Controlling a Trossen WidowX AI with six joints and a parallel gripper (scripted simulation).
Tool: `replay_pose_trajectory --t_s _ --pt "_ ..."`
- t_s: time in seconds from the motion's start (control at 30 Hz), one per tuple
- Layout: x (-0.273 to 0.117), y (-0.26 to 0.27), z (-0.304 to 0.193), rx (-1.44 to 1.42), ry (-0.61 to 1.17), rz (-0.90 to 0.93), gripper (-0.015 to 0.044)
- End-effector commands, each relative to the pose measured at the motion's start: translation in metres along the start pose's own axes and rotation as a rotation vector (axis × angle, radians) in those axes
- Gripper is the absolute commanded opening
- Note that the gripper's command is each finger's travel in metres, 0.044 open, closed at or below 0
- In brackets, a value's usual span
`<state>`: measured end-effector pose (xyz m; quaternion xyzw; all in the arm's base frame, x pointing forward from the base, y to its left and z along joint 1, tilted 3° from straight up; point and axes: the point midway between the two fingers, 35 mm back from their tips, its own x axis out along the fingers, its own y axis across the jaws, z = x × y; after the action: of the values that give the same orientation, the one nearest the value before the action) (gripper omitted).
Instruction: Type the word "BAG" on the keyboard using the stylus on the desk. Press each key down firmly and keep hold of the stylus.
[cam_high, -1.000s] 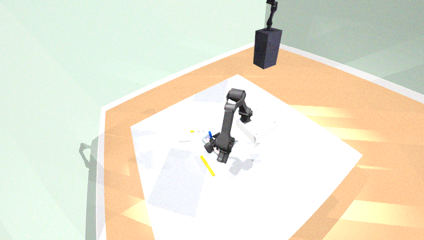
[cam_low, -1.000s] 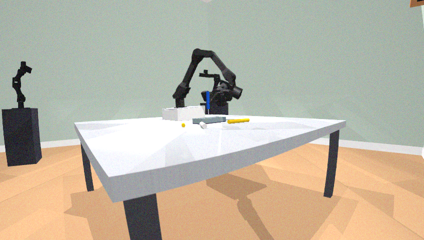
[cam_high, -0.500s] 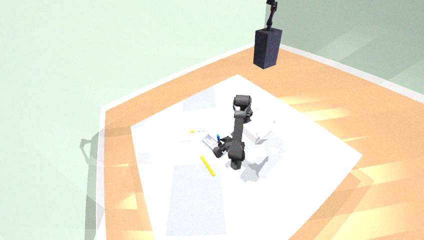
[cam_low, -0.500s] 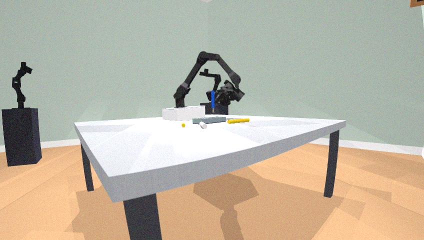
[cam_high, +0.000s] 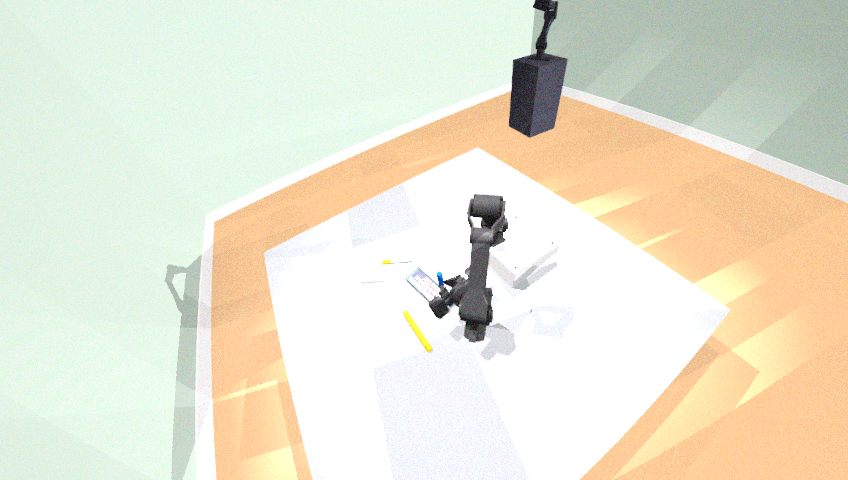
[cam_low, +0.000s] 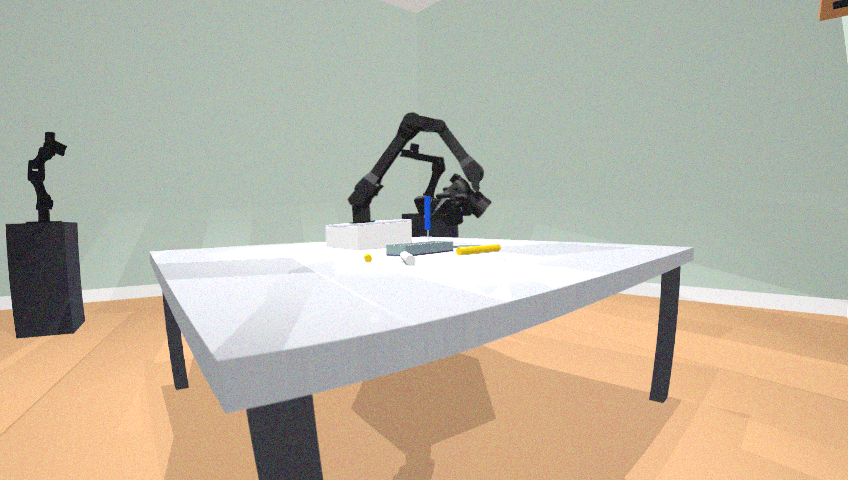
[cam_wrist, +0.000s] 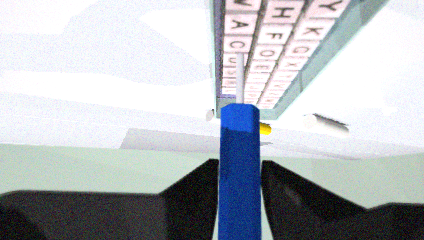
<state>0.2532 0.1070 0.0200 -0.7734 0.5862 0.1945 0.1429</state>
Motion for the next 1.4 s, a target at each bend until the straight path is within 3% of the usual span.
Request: replay_pose_trajectory --t_s 0.0,1.37 --pt "0.001 0.001 0.003 0.002 -0.001 0.004 0.0081" --pt "0.009 0.001 0.018 0.002 -0.001 0.004 0.0081"
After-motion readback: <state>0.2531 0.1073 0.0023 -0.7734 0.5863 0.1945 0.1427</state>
